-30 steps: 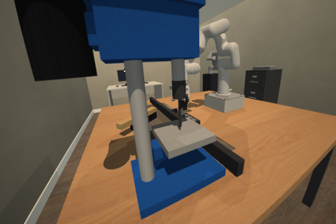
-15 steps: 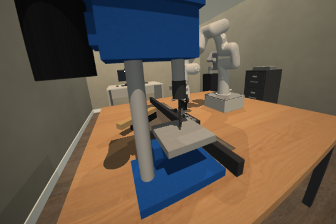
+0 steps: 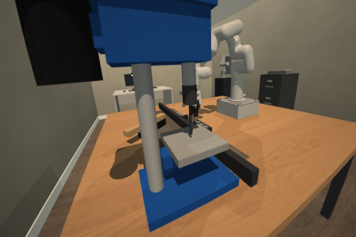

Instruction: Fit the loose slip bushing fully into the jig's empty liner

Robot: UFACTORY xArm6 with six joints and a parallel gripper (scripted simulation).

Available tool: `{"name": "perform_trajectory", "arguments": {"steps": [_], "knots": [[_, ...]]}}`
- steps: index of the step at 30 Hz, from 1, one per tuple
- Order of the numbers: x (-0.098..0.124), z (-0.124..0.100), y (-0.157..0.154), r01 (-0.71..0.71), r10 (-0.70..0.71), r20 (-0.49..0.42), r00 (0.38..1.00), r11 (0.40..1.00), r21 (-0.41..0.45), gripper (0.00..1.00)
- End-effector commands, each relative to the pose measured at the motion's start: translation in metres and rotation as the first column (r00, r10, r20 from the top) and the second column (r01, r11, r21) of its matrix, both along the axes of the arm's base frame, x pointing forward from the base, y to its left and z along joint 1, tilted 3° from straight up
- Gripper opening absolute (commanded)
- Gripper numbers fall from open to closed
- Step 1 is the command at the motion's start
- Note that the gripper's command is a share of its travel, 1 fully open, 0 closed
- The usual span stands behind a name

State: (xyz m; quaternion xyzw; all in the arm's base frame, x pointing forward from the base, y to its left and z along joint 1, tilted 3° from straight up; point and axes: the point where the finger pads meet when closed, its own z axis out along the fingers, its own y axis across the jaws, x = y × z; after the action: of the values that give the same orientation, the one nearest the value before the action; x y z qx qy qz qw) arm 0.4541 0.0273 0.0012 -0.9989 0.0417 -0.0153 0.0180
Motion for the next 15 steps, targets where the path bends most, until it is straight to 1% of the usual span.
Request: {"name": "perform_trajectory", "arguments": {"steps": [1, 15], "knots": [[0.0016, 0.0013, 0.0001, 0.000, 0.000, 0.004, 1.000, 1.000, 0.000, 0.26], [0.0017, -0.0005, 0.0001, 0.000, 0.000, 0.004, 1.000, 1.000, 0.000, 0.26]]}}
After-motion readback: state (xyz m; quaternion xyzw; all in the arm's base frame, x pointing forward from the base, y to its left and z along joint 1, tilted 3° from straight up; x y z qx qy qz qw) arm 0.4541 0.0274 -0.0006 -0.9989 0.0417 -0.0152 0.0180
